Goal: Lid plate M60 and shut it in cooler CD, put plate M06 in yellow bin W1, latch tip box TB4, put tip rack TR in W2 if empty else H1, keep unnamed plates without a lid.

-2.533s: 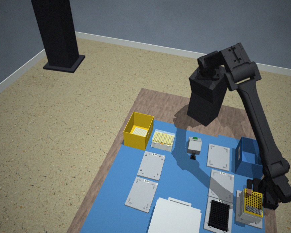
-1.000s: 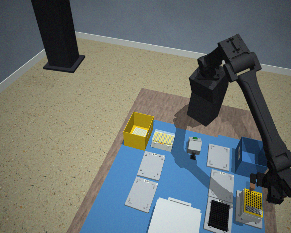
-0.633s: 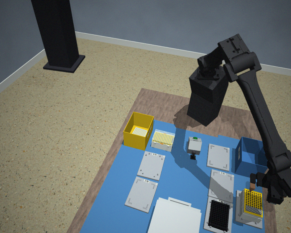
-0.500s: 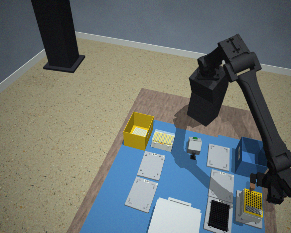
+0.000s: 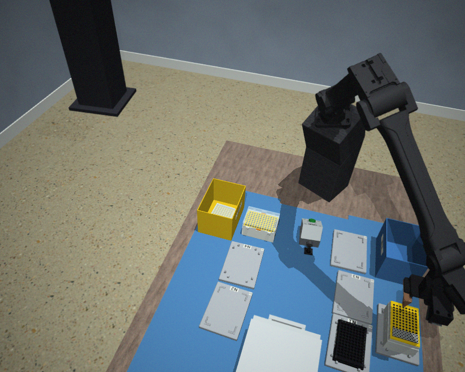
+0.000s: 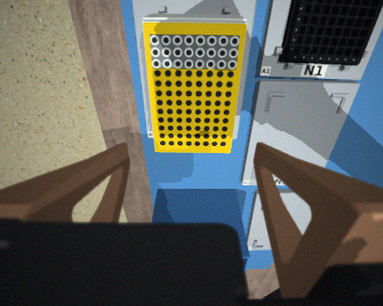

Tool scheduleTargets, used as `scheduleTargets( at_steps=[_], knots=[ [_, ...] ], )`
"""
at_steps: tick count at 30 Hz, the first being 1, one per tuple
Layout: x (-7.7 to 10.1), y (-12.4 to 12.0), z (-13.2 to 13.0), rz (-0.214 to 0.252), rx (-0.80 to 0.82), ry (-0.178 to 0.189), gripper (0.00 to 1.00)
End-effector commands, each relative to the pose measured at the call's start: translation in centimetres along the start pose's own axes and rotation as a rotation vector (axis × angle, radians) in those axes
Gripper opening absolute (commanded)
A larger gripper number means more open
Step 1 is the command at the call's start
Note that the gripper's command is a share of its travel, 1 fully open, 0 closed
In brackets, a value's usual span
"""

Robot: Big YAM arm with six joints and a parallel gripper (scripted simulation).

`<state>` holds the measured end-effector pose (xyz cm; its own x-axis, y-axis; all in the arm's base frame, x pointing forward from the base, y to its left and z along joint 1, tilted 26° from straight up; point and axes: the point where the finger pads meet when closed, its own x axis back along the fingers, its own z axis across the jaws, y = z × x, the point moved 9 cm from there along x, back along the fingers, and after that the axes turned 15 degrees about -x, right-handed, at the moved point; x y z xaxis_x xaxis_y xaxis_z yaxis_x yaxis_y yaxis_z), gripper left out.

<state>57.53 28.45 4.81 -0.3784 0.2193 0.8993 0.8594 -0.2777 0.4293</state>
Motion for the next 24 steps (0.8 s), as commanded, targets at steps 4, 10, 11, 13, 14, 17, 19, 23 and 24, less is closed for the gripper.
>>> scheduleTargets(
  at_steps=[4,10,11,13,14,17,19,23,24],
  knots=[
    [1.8,0.8,-1.7,-0.031,0.102,0.021,0.00],
    [1.7,-0.5,-3.8,-0.029,0.113,0.021,0.00],
    [1.7,-0.7,-4.1,-0.029,0.113,0.021,0.00],
    [1.7,-1.1,-4.8,-0.028,0.113,0.021,0.00],
    [1.7,-1.3,-5.2,-0.028,0.113,0.020,0.00],
    [1.7,-2.0,-6.2,-0.028,0.113,0.020,0.00],
    [1.7,-2.4,-6.9,-0.027,0.114,0.019,0.00],
    [1.7,-2.8,-7.6,-0.027,0.114,0.019,0.00],
    [1.7,-3.0,-7.9,-0.027,0.114,0.019,0.00]
  ],
)
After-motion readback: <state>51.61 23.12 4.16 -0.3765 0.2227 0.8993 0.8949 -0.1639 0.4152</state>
